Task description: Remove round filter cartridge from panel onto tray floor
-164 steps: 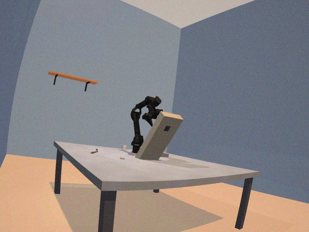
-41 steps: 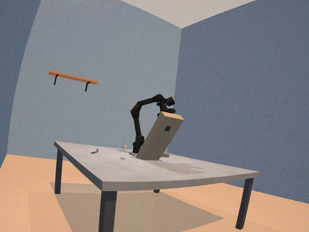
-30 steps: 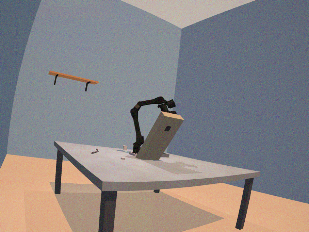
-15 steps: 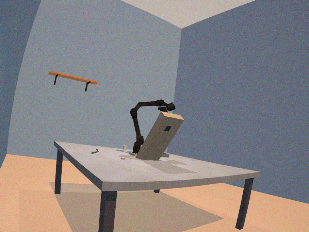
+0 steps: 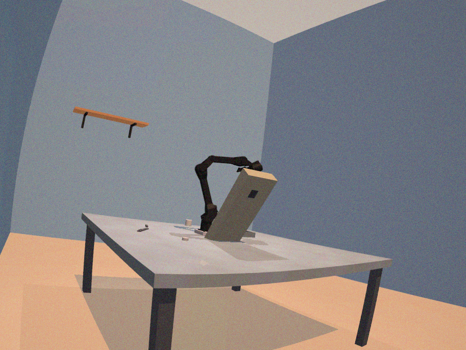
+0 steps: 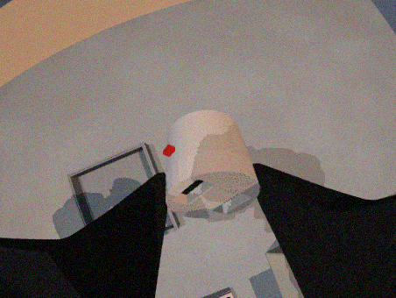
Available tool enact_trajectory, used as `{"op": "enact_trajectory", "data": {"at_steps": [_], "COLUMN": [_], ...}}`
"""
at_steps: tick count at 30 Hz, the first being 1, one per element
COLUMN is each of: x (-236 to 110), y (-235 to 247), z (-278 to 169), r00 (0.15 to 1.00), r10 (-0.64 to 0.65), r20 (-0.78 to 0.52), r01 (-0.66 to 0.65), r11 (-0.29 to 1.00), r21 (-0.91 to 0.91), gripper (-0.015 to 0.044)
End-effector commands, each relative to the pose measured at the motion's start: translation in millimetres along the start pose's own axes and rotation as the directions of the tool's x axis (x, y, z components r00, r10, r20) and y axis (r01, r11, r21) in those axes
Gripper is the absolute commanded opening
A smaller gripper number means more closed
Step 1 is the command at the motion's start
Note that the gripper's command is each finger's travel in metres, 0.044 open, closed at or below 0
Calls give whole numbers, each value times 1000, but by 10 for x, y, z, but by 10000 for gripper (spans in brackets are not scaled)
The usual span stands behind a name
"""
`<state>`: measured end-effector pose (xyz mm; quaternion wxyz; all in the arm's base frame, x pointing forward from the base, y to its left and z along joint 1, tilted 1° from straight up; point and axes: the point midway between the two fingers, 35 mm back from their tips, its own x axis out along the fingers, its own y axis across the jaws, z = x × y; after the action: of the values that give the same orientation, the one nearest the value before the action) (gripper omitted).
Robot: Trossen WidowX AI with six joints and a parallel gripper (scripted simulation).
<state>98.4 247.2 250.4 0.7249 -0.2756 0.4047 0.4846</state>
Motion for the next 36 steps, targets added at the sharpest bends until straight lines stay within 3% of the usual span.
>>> {"op": "enact_trajectory", "data": {"at_steps": [1,25,36], "x": [101,746,988], "y": [163,1184,1253], "z": [-47,-800,-956], "r00": [999,972,969], "r10": [33,231,242], "r20": [10,-37,-42], "r01": [-32,-227,-238], "r11": [998,894,883], "r21": [-55,-386,-405], "gripper": [0,0,0]}}
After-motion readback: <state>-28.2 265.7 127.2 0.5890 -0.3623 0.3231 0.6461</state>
